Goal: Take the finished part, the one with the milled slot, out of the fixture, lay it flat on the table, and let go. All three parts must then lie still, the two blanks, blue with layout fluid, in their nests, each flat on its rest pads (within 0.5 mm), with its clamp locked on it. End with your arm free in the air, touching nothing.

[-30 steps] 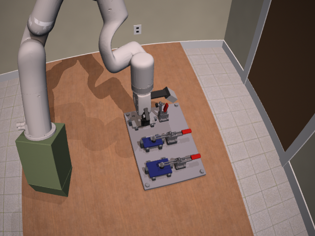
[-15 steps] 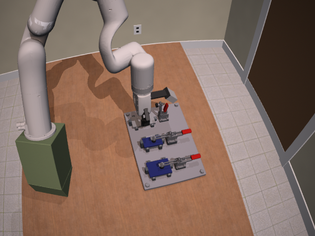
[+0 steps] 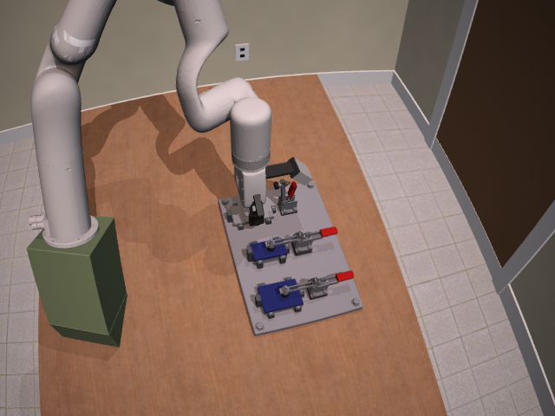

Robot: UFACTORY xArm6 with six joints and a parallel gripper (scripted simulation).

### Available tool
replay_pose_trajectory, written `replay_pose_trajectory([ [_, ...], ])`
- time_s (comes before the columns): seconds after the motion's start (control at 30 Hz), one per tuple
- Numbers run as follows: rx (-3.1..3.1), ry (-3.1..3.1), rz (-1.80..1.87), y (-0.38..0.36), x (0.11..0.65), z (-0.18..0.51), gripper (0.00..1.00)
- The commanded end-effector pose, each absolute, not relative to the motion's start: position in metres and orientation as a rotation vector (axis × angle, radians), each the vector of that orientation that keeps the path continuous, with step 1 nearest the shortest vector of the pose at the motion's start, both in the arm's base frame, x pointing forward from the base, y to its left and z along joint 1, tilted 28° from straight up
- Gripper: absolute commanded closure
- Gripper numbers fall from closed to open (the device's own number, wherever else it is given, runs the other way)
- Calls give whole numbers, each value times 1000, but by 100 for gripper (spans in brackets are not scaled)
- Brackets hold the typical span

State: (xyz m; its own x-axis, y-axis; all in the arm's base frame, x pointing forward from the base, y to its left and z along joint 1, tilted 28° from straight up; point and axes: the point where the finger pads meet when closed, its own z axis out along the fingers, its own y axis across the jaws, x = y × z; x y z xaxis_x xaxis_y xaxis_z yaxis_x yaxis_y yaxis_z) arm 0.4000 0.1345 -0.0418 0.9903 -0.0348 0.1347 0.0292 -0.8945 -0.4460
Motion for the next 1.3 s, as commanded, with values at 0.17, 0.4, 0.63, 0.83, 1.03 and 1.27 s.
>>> replay_pose_trajectory([
  [0.17,-2671,4,-196,139,402,-49,0],
  [0.4,-2671,4,-196,140,403,-52,0],
  [0.63,-2671,4,-196,140,403,-53,0],
  [0.83,-2671,4,-196,140,403,-53,0],
  [1.03,-2671,4,-196,140,403,-53,0],
  [1.27,-2671,4,-195,140,403,-53,100],
])
